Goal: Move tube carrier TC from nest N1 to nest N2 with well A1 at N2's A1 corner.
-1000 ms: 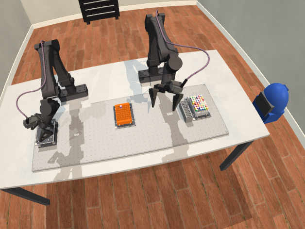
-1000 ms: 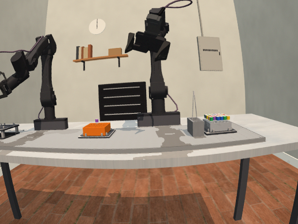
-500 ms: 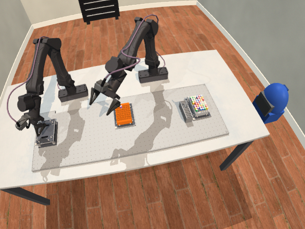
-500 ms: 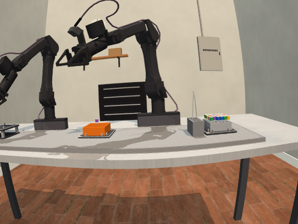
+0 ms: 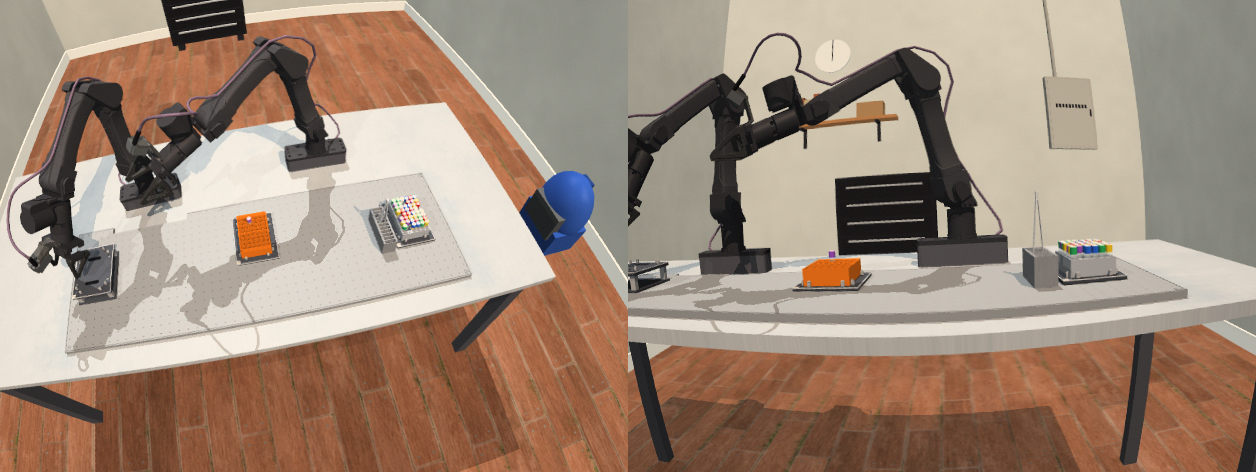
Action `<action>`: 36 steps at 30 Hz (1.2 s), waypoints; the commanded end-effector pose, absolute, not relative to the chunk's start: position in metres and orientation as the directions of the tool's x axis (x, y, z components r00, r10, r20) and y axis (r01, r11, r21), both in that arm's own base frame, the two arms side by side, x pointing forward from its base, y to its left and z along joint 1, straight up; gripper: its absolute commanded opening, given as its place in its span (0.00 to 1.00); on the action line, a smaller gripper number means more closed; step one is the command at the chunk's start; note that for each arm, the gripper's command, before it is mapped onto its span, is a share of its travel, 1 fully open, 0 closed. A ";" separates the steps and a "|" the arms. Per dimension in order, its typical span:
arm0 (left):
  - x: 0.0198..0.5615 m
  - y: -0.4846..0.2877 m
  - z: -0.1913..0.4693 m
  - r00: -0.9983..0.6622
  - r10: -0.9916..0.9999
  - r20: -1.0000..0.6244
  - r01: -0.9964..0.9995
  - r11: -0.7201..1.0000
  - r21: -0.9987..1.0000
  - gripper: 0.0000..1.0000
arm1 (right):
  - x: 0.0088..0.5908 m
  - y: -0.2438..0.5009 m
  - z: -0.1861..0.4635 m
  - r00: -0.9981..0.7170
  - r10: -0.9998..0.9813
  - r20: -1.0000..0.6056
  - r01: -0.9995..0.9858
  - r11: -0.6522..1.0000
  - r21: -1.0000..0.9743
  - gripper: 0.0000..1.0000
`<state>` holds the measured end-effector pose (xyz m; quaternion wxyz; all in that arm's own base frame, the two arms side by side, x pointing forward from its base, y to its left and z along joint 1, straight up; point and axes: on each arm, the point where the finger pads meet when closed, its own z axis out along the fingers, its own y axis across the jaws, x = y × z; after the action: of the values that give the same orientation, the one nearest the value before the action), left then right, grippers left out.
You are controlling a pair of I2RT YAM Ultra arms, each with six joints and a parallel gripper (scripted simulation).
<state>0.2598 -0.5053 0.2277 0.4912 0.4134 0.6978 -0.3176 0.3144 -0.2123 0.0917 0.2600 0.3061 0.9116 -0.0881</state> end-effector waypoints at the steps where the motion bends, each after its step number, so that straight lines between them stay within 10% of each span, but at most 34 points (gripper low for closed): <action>1: 0.252 -0.522 0.256 -0.104 0.198 -0.975 0.892 0.452 -0.003 1.00 | 0.323 -0.214 0.105 -0.673 0.494 -0.550 0.586 0.811 0.012 1.00; 22: 0.234 -0.491 0.249 -0.171 0.281 -0.944 0.872 0.489 -0.012 1.00 | 0.323 -0.214 0.105 -0.673 0.494 -0.550 0.586 0.810 0.012 1.00; 36: 0.177 -0.330 0.283 -0.230 0.342 -0.911 0.796 0.604 0.025 1.00 | 0.312 -0.102 0.097 -0.806 0.289 -0.516 0.330 0.944 0.014 1.00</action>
<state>0.1899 -0.3716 0.2848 0.4985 0.3894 0.7301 -0.2584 0.3178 -0.1386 0.0948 0.2667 0.2014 0.9408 -0.0567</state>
